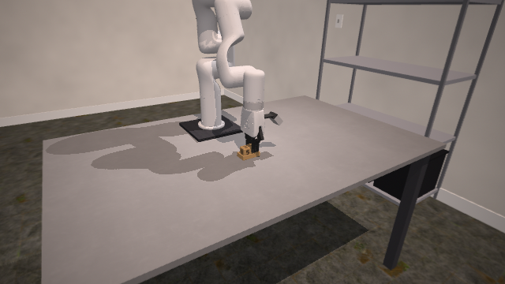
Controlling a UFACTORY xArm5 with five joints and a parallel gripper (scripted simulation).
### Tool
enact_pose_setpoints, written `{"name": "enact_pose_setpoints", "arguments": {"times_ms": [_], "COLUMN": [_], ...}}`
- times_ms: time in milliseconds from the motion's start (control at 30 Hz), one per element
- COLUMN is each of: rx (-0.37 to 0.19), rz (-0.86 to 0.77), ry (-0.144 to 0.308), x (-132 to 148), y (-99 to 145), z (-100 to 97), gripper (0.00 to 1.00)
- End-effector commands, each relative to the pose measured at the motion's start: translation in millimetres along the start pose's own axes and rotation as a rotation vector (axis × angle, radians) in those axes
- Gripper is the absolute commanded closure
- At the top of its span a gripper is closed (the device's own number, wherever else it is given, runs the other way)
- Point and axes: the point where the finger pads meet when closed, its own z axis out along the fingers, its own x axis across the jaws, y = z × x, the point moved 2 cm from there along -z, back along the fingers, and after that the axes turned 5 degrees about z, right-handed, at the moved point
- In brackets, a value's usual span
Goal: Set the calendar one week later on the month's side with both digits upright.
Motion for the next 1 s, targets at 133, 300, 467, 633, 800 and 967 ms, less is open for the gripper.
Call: {"name": "enact_pose_setpoints", "arguments": {"times_ms": [133,300,467,633,800,967], "rx": [0.000,0.000,0.000,0.000,0.000,0.000], "rz": [0.000,0.000,0.000,0.000,0.000,0.000], "ry": [0.003,0.003,0.003,0.003,0.003,0.003], "x": [1.1,1.1,1.1,1.1,1.1,1.1], "y": [-0.1,-0.1,-0.1,-0.1,-0.1,-0.1], "z": [-0.9,-0.9,-0.9,-0.9,-0.9,-0.9], "gripper": [0.71,0.71,0.71,0.71,0.71,0.67]}}
